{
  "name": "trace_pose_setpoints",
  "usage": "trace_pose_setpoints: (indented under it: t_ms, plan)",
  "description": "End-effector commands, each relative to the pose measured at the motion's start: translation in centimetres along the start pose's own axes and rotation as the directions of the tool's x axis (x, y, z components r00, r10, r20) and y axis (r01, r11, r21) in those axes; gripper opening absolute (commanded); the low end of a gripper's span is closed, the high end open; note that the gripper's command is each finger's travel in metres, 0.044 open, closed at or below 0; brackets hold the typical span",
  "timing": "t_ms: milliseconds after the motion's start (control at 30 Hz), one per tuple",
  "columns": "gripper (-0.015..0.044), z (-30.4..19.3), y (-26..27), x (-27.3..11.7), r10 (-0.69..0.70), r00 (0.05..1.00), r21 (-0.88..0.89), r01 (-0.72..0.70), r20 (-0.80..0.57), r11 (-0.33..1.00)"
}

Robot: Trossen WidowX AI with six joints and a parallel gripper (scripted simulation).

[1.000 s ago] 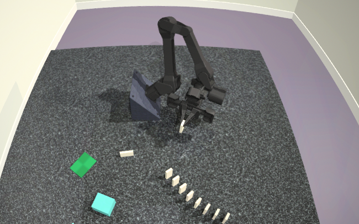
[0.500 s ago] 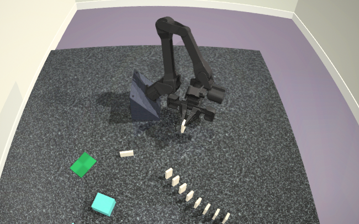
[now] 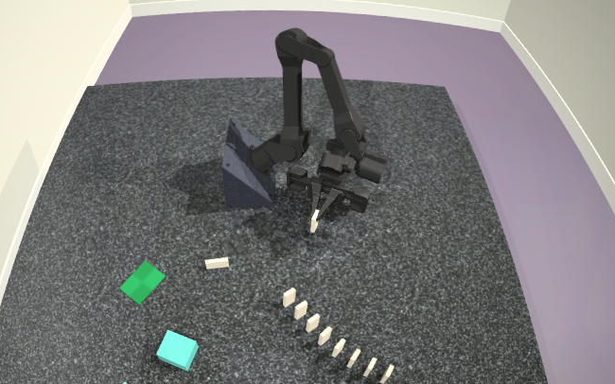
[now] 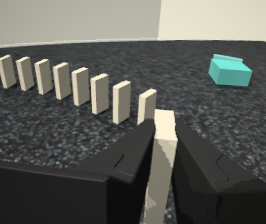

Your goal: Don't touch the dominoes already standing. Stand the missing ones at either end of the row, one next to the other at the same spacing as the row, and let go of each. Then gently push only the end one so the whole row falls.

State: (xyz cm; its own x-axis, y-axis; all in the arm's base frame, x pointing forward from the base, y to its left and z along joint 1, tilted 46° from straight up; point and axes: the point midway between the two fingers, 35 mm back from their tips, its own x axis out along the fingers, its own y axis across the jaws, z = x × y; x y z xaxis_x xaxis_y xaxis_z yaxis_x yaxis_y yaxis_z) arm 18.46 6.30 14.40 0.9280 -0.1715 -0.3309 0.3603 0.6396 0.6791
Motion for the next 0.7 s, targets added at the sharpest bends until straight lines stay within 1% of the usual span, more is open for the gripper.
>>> trace_pose_setpoints:
  t_ms: [0,667]
  plan:
    - [0.0022,-0.8,0.1,0.2,0.0,1.0,0.001,0.0,0.001,1.0]
    - [0.0022,-5.1,-0.2,1.2,-0.001,1.0,-0.005,0.001,-0.001,1.0]
